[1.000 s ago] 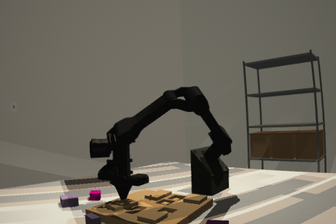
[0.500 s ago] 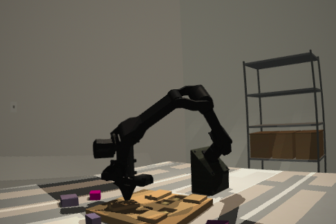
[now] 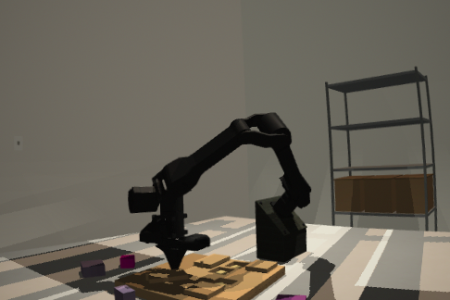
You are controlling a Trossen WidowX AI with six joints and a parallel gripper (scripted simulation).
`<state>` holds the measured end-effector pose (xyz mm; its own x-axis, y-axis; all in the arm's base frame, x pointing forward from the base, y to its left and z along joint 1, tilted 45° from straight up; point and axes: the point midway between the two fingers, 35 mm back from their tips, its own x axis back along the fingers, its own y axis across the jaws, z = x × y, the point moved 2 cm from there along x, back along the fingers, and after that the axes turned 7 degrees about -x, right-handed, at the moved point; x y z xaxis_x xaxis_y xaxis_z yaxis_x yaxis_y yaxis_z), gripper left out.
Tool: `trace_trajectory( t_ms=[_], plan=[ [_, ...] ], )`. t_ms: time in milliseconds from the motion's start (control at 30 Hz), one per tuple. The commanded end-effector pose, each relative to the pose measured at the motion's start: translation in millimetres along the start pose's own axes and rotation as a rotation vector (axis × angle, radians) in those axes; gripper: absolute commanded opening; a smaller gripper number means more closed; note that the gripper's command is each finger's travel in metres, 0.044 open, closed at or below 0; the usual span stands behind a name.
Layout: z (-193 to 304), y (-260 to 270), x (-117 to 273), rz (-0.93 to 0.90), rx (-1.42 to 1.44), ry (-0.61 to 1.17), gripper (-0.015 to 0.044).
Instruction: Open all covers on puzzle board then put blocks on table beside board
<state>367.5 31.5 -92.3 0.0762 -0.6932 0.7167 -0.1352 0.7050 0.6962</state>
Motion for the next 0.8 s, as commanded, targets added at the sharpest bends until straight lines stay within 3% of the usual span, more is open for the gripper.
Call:
trace_trajectory(
  t_ms=[0,767],
  plan=[
    [-1,8,1,-0.003,0.003,-0.004,0.0],
    [-8,33,1,-0.004,0.003,-0.004,0.0]
  ],
)
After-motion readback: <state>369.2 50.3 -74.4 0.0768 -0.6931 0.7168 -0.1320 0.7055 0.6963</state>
